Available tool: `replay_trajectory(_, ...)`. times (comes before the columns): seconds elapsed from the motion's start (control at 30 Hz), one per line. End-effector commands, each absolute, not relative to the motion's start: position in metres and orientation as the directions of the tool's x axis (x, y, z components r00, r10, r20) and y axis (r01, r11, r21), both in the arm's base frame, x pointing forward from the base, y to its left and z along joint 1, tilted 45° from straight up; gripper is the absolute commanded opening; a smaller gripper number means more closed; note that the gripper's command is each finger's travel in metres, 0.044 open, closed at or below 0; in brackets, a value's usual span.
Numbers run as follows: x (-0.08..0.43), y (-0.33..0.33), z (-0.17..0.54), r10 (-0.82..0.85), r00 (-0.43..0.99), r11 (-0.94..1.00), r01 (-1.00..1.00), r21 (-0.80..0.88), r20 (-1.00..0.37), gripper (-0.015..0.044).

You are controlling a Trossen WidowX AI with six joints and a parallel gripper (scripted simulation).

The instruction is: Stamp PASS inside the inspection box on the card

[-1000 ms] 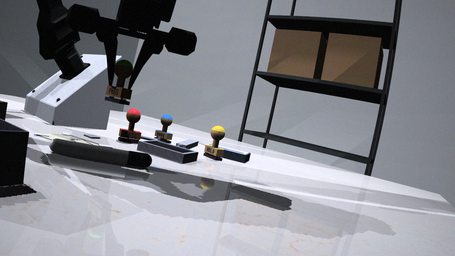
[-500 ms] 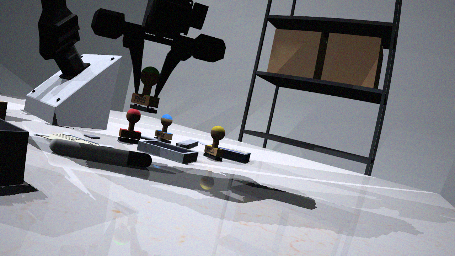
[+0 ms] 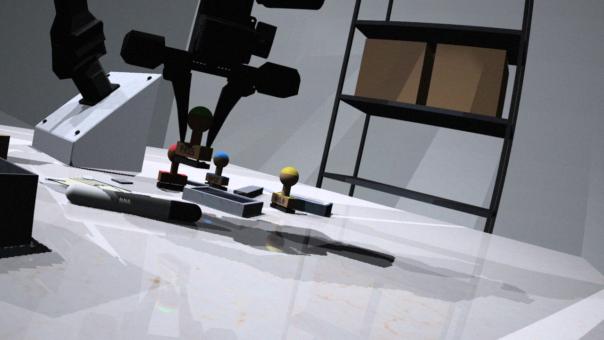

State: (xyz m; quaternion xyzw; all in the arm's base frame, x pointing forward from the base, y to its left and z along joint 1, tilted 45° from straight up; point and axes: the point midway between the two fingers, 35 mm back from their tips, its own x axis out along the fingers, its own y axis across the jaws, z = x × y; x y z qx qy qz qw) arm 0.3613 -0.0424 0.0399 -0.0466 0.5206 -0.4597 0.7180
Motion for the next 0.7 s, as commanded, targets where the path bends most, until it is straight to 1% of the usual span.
replay_trajectory(0.0, 0.360, -0.051, 0.030, -0.712, 0.022, 0.568, 0.605, -0.558, -0.702, 0.0000)
replay_trajectory(0.67, 0.359, -0.074, 0.008, -0.714, 0.022, 0.567, 0.605, -0.559, -0.700, 0.0000)
